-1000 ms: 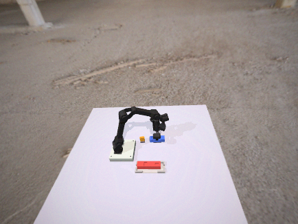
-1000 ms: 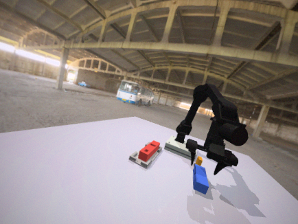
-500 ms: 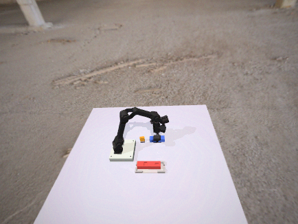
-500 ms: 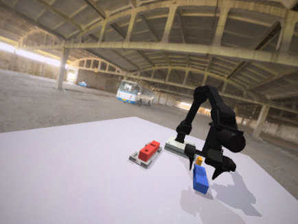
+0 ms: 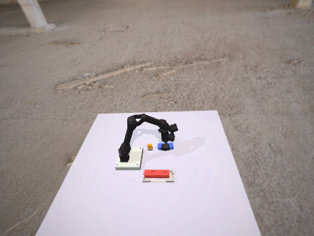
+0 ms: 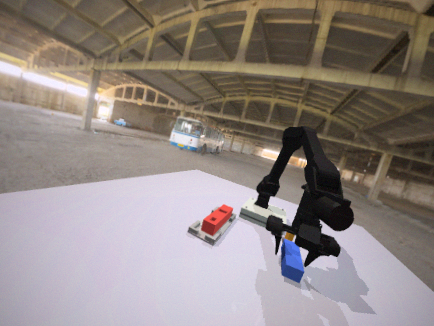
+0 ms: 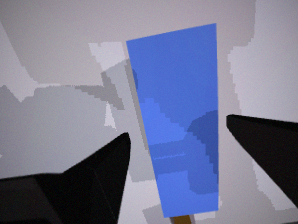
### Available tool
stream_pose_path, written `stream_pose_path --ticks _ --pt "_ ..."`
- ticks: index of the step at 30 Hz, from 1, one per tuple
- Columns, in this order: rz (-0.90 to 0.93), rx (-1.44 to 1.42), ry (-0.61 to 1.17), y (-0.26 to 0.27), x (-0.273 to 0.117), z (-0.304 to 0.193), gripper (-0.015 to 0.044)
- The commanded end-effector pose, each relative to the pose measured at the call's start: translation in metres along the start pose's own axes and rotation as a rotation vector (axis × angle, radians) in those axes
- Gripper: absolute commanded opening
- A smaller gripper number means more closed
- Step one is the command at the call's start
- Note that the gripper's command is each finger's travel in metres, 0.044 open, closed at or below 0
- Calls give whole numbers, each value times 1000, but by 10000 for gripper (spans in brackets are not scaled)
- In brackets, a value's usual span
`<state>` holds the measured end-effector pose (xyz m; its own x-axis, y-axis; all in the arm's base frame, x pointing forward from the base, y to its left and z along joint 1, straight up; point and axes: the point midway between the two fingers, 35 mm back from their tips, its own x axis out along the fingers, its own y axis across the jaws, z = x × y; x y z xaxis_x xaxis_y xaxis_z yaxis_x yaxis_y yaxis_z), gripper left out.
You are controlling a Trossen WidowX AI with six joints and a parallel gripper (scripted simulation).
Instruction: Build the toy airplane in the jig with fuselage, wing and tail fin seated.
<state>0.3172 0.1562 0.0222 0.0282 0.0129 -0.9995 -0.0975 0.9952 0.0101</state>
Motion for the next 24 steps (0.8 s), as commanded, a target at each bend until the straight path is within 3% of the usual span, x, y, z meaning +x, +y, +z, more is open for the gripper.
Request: stream_pose_path --ticks 1,5,13,19,24 --pt "2 4 4 1 3 -1 309" --pt "2 4 4 1 3 -1 204" --pt "2 4 4 1 3 -1 150" --pt "3 3 9 0 -2 0 0" --pt "3 3 13 1 -15 2 0"
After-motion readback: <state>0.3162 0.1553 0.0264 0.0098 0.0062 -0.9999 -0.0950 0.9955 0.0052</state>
